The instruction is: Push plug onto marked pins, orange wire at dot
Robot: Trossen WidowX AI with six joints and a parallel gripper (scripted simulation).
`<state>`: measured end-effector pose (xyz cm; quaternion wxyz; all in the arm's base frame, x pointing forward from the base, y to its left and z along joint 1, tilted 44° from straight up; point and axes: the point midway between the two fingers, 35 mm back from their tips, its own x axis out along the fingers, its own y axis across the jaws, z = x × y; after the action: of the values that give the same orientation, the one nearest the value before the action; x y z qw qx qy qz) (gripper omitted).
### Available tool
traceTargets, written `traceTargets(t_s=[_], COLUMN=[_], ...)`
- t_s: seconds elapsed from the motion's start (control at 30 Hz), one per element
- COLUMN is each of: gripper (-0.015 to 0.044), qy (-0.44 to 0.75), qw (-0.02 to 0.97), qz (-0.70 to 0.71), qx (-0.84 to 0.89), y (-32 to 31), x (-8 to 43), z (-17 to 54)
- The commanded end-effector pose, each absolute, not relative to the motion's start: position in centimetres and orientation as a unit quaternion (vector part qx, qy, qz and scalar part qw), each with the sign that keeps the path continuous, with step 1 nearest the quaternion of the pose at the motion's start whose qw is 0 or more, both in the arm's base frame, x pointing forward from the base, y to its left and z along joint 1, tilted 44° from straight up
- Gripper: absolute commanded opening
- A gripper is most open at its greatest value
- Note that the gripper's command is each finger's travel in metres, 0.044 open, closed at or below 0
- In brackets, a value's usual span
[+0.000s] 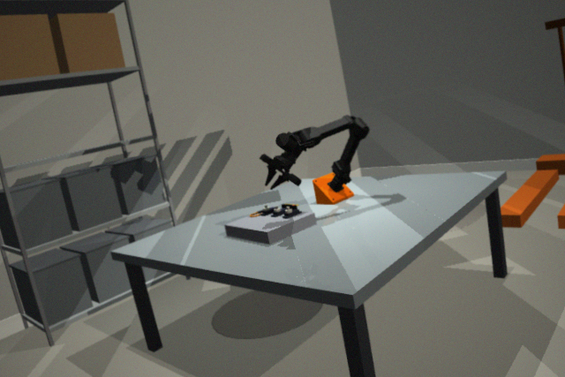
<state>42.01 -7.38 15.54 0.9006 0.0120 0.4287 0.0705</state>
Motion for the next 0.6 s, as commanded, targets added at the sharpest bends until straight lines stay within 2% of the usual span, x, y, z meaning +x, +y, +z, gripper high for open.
traceTargets(t_s=[0.0, 0.57], gripper=[0.0115, 0.0115], qy=[0.481, 0.628], qw=[0.871, 0.727], qz=[0.092, 0.176], qx=[0.039, 0.214], y=[-8.7, -13.2], x=[42.2, 40.1], z=[12.6, 1.8])
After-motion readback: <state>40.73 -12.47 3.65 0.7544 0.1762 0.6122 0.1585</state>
